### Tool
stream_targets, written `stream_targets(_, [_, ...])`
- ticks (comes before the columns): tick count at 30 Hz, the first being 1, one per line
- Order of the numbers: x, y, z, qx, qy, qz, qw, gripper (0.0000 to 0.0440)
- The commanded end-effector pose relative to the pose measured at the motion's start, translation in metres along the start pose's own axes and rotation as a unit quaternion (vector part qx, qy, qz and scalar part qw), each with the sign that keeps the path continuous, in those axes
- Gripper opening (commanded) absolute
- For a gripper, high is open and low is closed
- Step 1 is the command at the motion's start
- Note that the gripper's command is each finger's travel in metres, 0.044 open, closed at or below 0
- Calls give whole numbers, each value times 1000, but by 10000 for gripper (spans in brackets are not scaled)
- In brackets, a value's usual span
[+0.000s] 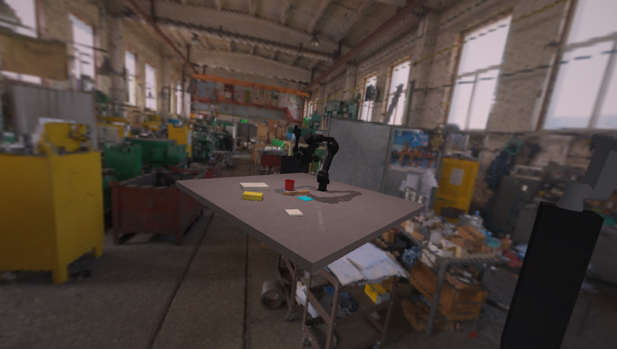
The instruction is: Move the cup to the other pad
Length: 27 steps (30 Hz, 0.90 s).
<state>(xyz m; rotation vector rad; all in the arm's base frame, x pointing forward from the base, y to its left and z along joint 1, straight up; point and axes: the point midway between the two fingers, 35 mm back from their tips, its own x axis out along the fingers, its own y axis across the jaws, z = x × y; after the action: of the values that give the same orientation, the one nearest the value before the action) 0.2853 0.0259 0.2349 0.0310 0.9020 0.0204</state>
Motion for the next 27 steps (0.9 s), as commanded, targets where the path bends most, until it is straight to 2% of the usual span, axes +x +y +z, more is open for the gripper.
stream_targets(1, [1,-2,-6,-8,31,-6,999,101])
stream_targets(15, [5,-19,-25,-42,142,-29,989,105])
stream_targets(27, [15,-39,-41,-73,226,-36,971,128])
